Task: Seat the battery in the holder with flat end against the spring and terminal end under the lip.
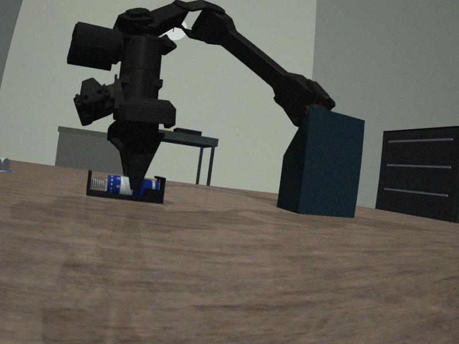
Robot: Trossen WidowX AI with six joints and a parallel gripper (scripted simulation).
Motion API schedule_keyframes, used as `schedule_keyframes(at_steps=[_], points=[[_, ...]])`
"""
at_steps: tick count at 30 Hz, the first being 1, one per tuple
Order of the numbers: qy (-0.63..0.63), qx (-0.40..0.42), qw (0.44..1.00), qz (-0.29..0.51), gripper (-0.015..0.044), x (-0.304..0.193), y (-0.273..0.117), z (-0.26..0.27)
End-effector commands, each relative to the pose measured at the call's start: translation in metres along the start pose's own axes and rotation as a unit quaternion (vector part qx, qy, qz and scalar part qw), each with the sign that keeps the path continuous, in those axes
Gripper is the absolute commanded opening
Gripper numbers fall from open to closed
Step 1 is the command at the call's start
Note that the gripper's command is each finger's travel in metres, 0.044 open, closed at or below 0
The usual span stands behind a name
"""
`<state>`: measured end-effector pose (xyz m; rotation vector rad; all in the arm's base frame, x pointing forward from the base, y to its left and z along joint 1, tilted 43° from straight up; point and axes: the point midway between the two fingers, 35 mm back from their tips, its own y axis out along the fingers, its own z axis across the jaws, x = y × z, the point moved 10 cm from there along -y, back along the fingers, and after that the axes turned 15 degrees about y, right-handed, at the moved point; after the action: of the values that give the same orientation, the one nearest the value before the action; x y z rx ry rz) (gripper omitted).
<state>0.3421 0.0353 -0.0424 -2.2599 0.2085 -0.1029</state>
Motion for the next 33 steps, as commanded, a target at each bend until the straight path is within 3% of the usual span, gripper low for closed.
schedule_keyframes(at_steps=[1, 4, 6, 11, 14, 33], points=[[0.004, 0.002, 1.0, 0.0, 0.0178, 0.0, -0.008, 0.0], [0.004, 0.002, 1.0, 0.0, 0.0178, 0.0, -0.01, 0.0], [0.0, 0.001, 1.0, -0.002, 0.023, -0.001, -0.016, 0.002], [0.003, 0.004, 1.0, 0.0, 0.0361, -0.006, -0.075, 0.005], [0.004, 0.004, 1.0, 0.0, 0.044, -0.008, -0.083, 0.005], [0.004, 0.004, 1.0, 0.0, 0.044, -0.006, -0.083, 0.007]])
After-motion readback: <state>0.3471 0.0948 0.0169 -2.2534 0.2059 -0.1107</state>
